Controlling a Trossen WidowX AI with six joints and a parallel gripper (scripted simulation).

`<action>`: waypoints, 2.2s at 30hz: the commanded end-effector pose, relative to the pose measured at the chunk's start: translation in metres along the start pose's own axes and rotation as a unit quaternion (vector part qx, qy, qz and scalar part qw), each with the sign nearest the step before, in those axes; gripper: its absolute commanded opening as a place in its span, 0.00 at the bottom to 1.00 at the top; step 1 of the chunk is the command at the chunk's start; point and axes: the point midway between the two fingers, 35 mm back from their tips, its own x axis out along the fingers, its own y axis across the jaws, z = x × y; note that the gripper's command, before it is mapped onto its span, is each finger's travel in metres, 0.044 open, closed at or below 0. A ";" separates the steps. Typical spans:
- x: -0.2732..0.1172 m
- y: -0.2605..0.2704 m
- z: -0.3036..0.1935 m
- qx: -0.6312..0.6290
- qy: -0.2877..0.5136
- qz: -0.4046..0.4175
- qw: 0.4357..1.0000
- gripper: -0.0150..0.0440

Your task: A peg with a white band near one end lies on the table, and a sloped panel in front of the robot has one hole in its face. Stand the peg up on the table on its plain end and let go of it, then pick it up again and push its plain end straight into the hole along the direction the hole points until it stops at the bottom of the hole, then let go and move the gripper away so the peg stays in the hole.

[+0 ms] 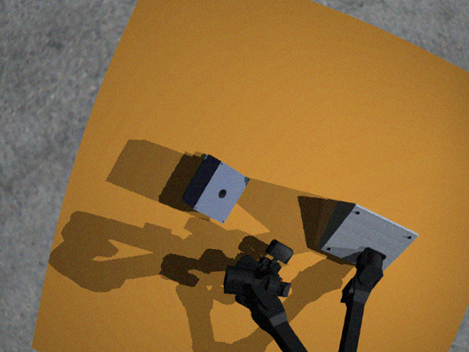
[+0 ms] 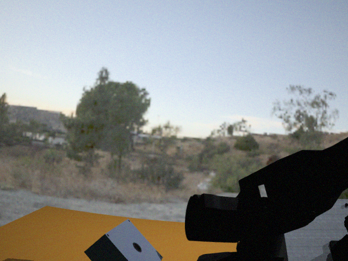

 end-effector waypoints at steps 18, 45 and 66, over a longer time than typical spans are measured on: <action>-0.014 0.001 -0.009 -0.002 -0.098 -0.001 0.995 0.34; -0.026 0.001 -0.022 -0.001 -0.214 0.000 0.977 0.34; -0.034 0.001 -0.034 -0.001 -0.302 0.000 0.953 0.34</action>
